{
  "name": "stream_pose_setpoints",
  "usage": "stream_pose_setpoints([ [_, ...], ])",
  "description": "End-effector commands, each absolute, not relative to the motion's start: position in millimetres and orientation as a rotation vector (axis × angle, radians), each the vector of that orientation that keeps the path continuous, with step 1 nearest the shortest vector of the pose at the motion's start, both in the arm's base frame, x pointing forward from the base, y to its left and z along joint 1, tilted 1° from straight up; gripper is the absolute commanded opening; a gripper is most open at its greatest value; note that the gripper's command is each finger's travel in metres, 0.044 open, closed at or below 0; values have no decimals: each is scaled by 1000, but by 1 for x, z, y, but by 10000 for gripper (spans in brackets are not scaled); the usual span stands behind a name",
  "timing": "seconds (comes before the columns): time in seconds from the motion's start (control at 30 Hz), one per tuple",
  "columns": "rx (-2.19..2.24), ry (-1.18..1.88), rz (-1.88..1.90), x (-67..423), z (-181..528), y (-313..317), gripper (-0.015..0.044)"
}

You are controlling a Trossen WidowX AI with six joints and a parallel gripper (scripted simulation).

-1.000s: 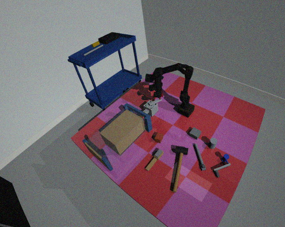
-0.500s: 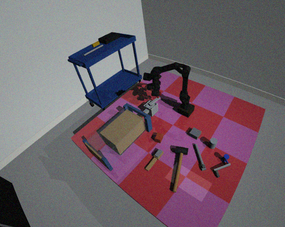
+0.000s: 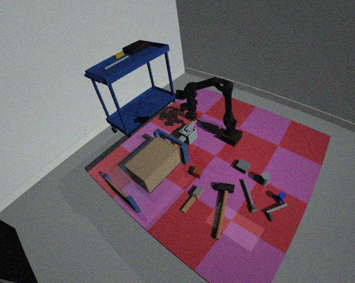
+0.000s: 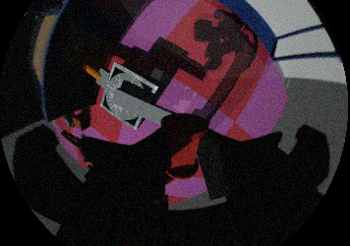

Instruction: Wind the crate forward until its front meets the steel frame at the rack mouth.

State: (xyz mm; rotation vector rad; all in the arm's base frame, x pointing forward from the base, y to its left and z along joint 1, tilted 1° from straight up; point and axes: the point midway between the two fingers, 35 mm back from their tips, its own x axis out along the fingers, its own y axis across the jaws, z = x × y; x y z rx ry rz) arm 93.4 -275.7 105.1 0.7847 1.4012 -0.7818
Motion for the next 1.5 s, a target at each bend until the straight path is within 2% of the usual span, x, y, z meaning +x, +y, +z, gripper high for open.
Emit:
stream_pose_setpoints([
  [0.0, 775, 1405, -790, 98, 98, -293, 0],
  [1.47, 773, 1399, -791, 147, 101, -340, 0],
])
